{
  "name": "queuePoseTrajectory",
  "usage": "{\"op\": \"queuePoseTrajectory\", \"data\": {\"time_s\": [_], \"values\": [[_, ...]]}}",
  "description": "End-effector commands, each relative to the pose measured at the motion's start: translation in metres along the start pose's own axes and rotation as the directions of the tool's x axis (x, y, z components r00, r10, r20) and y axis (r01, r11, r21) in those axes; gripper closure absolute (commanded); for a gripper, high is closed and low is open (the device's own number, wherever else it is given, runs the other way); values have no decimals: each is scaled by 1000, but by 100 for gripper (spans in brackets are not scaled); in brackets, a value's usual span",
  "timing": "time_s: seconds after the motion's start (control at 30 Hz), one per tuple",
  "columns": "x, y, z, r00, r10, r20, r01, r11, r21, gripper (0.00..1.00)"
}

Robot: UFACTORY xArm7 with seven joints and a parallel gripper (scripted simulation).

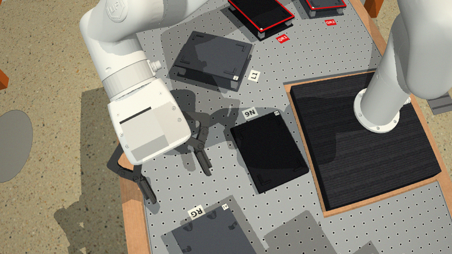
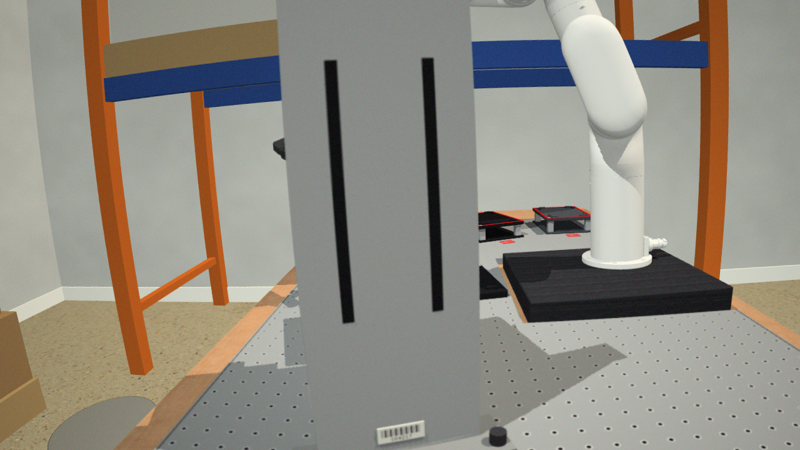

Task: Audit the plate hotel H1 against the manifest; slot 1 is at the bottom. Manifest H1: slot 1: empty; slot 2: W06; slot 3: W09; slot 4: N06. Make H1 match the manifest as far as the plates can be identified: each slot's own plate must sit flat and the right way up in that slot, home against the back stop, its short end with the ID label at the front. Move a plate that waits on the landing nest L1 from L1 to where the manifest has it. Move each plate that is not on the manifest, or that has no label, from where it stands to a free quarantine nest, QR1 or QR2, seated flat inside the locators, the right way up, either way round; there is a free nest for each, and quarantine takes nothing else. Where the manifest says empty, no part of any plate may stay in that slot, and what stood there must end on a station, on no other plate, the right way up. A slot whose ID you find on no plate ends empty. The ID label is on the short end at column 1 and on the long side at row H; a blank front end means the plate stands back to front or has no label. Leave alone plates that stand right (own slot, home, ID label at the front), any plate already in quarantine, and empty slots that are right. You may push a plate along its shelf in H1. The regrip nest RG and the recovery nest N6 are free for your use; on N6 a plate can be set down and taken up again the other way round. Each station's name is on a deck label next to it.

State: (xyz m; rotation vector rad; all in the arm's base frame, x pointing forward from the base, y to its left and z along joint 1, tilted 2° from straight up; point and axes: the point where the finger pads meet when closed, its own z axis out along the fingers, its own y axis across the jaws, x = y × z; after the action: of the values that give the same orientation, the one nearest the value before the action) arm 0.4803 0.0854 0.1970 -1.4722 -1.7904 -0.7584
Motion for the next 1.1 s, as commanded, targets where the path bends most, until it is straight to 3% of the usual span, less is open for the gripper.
{"op": "queuePoseTrajectory", "data": {"time_s": [0.0,0.07,0.57,0.63,1.07], "values": [[1,1,-1,997,-3,-83,3,1000,1,0],[1,1,-1,997,-3,-83,3,1000,1,0],[1,1,-1,945,-3,-327,3,1000,1,0],[1,1,-1,945,-3,-327,3,1000,1,0],[1,0,-1,852,-2,-523,3,1000,1,0]]}}
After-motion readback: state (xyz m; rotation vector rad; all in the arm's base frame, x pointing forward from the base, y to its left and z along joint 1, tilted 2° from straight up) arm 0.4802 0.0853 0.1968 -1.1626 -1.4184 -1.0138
